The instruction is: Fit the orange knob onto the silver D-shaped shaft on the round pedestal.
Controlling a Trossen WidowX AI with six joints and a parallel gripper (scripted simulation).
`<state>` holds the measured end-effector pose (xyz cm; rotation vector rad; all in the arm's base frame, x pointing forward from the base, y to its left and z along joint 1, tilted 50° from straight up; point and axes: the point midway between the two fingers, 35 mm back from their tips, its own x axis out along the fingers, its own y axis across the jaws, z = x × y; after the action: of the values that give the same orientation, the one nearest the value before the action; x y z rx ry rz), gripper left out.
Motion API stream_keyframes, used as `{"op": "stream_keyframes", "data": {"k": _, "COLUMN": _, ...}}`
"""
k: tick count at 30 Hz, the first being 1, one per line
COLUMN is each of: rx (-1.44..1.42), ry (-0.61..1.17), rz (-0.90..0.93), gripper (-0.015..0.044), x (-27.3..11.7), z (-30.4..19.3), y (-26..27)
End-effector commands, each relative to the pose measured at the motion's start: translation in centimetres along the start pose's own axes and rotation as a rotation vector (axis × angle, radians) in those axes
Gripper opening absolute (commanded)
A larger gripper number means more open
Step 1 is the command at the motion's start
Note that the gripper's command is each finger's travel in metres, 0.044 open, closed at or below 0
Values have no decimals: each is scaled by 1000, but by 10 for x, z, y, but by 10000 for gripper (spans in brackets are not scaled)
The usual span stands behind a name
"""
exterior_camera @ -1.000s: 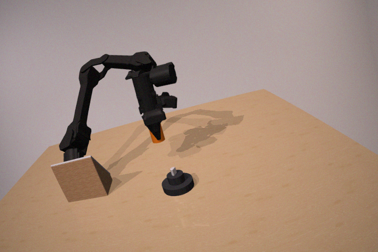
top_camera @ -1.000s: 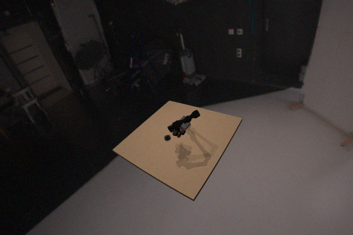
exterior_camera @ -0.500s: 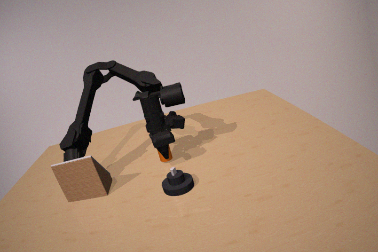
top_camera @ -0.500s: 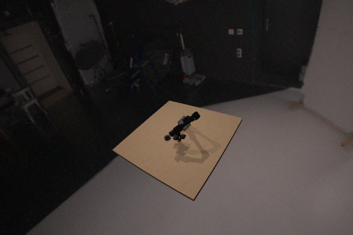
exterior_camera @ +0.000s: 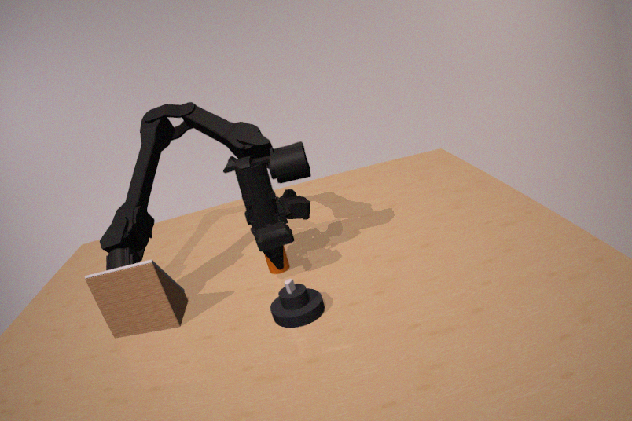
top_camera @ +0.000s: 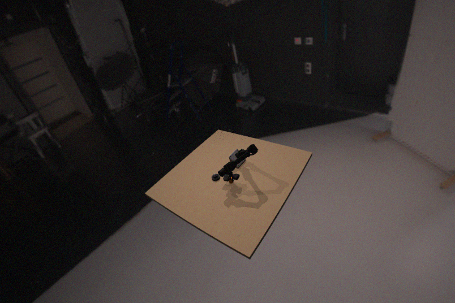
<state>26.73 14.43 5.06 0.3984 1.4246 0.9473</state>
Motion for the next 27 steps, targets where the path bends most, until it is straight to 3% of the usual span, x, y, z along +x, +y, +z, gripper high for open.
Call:
{"op": "stream_keyframes", "data": {"k": 1, "rx": -1, "ry": 0, "rz": 0, "gripper": 240, "x": 0, "z": 0, "y": 0}}
{"op": "stream_keyframes", "data": {"k": 16, "rx": -1, "ry": 0, "rz": 0, "gripper": 240, "x": 0, "z": 0, "y": 0}}
{"op": "stream_keyframes", "data": {"k": 18, "rx": 0, "ry": 1, "rz": -3, "gripper": 292, "x": -10, "z": 1, "y": -1}}
{"op": "stream_keyframes", "data": {"k": 23, "rx": 7, "ry": 1, "rz": 2, "gripper": 424, "x": -78, "z": 0, "y": -1}}
{"op": "stream_keyframes", "data": {"k": 27, "rx": 7, "ry": 0, "rz": 2, "gripper": 440, "x": -80, "z": 0, "y": -1}}
